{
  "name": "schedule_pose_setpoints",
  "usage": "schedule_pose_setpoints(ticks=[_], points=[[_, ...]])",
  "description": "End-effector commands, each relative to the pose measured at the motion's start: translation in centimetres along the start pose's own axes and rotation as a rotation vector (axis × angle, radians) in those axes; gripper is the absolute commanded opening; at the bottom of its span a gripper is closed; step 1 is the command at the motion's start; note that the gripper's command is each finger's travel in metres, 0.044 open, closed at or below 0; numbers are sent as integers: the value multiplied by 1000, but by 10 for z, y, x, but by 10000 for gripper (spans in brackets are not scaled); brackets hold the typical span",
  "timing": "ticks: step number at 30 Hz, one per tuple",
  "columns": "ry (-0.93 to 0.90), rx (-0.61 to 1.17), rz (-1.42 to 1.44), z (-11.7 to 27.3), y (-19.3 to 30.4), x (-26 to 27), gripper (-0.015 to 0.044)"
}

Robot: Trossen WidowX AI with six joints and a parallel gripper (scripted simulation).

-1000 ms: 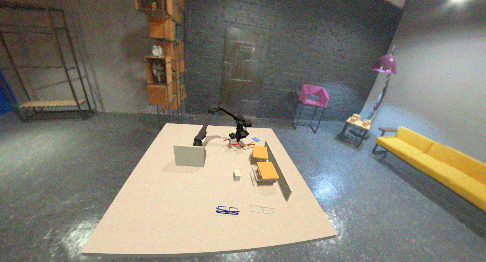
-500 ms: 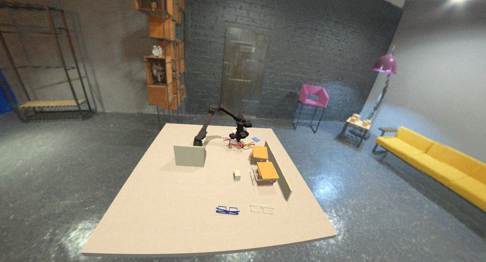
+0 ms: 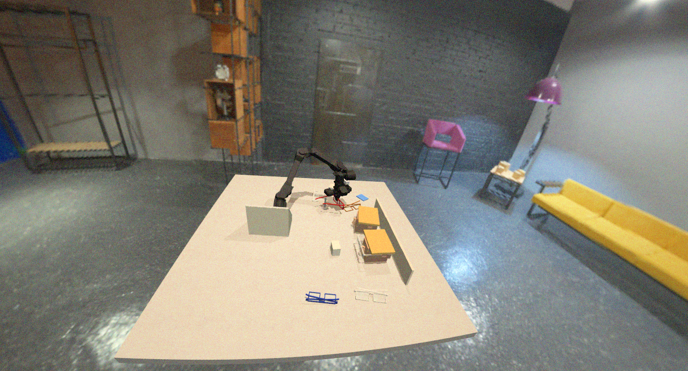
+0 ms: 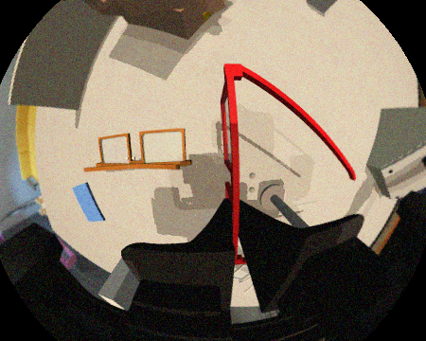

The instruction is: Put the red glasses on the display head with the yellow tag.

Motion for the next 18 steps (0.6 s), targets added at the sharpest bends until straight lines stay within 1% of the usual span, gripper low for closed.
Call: schedule_pose_setpoints(ticks=[1, 10, 18], points=[[0, -3, -1, 6, 3, 0, 0], [1, -6, -2, 55, 5, -1, 0], [1, -5, -35, 59, 7, -2, 0]])
Point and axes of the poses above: the point midway between the two fingers, 35 mm back from their tips, its own z axis back along the fingers, its own x axis across the jaws, y = z × x, the point moved 1 cm from there along z, back along the fingers, and after that the axes turned 15 degrees about -z, right-handed, at the moved point
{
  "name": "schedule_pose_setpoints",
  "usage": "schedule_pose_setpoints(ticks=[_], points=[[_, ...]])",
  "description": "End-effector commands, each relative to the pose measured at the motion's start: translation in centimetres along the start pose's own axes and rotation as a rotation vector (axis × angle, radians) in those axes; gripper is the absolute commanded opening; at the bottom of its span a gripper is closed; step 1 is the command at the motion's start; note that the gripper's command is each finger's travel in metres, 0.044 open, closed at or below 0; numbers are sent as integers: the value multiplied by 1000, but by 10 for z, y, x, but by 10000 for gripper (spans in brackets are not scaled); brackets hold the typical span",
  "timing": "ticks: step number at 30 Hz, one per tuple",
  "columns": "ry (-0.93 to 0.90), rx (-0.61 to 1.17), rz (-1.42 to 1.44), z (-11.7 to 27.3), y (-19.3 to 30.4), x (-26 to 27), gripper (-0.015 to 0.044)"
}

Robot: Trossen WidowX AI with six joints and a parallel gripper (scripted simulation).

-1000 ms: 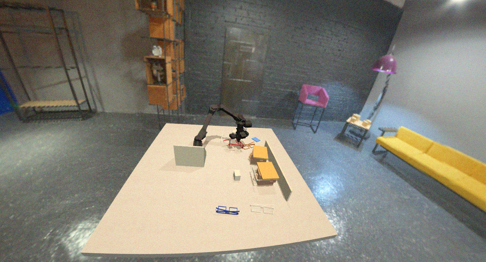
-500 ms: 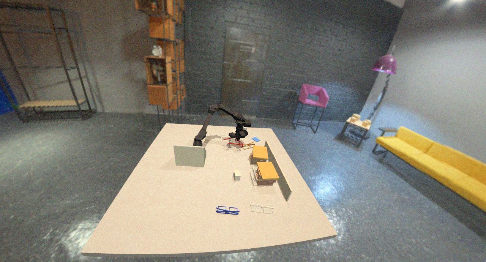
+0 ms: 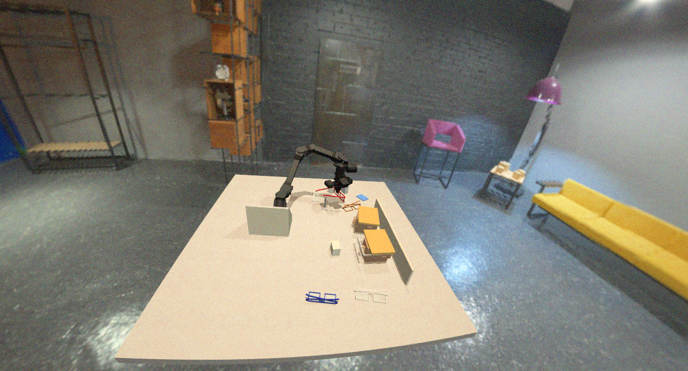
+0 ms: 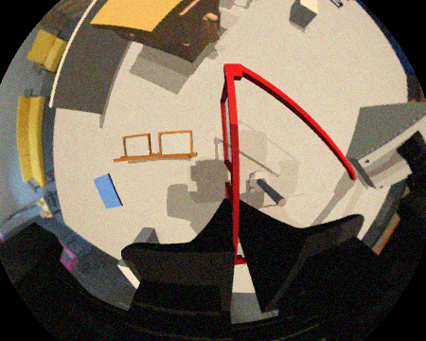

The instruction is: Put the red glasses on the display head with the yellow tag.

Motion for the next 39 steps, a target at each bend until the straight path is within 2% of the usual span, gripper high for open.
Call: schedule_pose_setpoints(ticks=[1, 19, 25, 34, 39], points=[[3, 4, -39, 1, 5, -2, 0], [4, 5, -507, 2, 36, -15, 0], [4, 4, -511, -7, 36, -15, 0], [3, 8, -511, -54, 37, -15, 0], [3, 8, -511, -58, 37, -15, 0]])
Point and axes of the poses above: the point midway between the two fingers, 35 mm back from their tips, its own z axis back along the fingers, its own x axis across the jaws, y = z × x, the point moved 1 cm from there along z, back along the fingers, and after that the axes turned 15 degrees about -z, right-handed, at the moved point
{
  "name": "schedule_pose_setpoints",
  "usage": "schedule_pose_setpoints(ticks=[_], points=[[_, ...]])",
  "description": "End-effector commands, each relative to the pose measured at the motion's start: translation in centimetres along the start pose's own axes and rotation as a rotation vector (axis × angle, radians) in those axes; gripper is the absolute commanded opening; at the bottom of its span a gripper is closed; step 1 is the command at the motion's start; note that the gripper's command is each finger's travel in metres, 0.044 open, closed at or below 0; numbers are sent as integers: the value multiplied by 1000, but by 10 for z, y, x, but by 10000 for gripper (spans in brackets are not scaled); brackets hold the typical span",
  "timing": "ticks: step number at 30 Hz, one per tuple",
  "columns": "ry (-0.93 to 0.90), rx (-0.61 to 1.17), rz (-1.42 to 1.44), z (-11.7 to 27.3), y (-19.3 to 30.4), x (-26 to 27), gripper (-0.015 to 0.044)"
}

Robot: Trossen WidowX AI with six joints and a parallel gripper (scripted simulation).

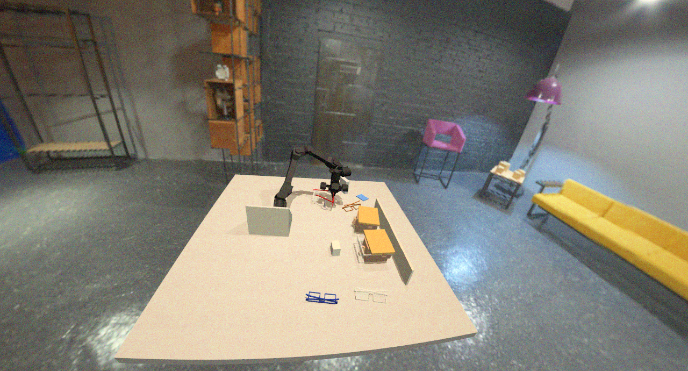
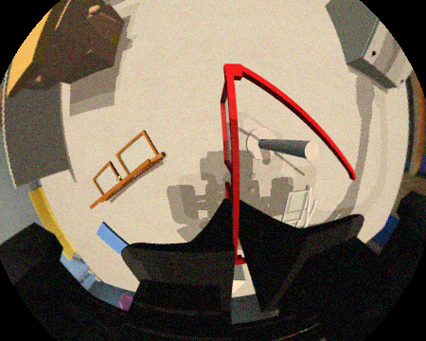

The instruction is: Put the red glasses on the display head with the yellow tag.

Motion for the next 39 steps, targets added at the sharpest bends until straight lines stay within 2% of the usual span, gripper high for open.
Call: schedule_pose_setpoints(ticks=[1, 39], points=[[-4, -1, -6, -4, -1, 1, 0], [-4, 0, -5, -3, 19, 7, 0]])
Point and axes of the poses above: the point midway between the two fingers, 35 mm back from their tips, its own z axis back along the fingers, its own x axis across the jaws, y = z × x, the point moved 1 cm from there along z, back along the fingers, and after that the axes turned 15 degrees about -z, right-handed, at the moved point
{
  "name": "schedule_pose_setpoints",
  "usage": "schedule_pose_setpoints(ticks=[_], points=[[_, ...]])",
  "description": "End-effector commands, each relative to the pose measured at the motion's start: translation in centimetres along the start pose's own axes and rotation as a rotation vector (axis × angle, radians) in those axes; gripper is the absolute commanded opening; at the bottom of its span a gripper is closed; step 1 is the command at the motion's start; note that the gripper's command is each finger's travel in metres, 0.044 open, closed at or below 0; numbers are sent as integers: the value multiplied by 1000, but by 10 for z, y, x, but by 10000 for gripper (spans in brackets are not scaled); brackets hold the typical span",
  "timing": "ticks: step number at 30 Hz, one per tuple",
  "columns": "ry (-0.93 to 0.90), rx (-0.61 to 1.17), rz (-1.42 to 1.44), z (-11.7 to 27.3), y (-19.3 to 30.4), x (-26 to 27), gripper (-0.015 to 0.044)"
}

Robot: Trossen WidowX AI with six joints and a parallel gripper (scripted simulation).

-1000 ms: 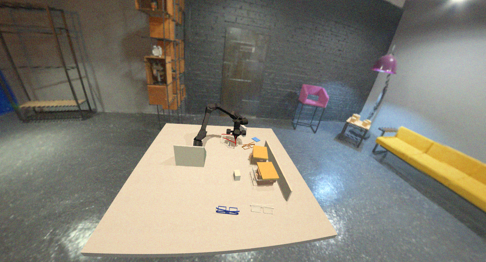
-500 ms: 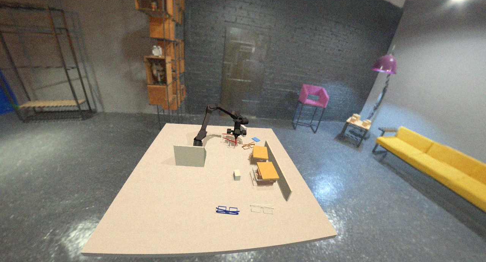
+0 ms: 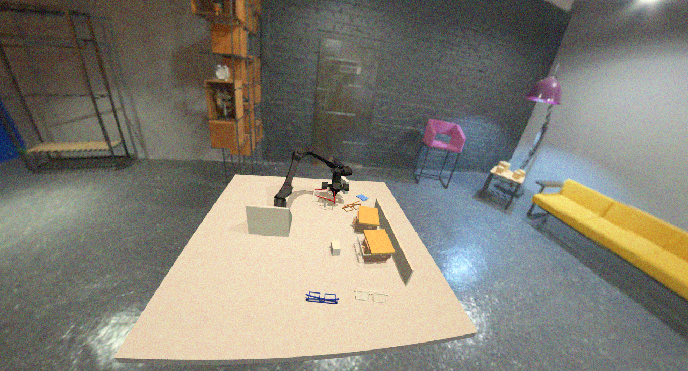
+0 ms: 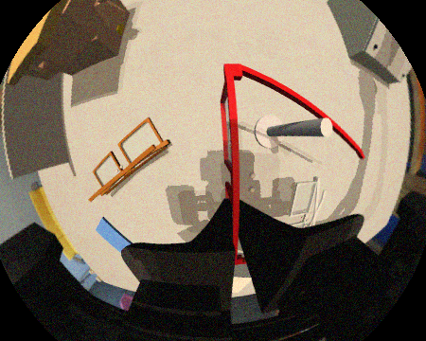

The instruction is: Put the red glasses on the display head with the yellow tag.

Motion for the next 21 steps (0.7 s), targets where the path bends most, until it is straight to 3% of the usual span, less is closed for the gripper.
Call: schedule_pose_setpoints(ticks=[1, 21], points=[[-2, 0, -2, 0, 3, 1, 0], [-2, 1, -2, 0, 12, 3, 0]])
Point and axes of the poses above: the point midway between the two fingers, 35 mm back from their tips, its own z axis back along the fingers, its own x axis across the jaws, y = z × x, the point moved 1 cm from there along z, back along the fingers, and after that the axes turned 15 degrees about -z, right-handed, at the moved point
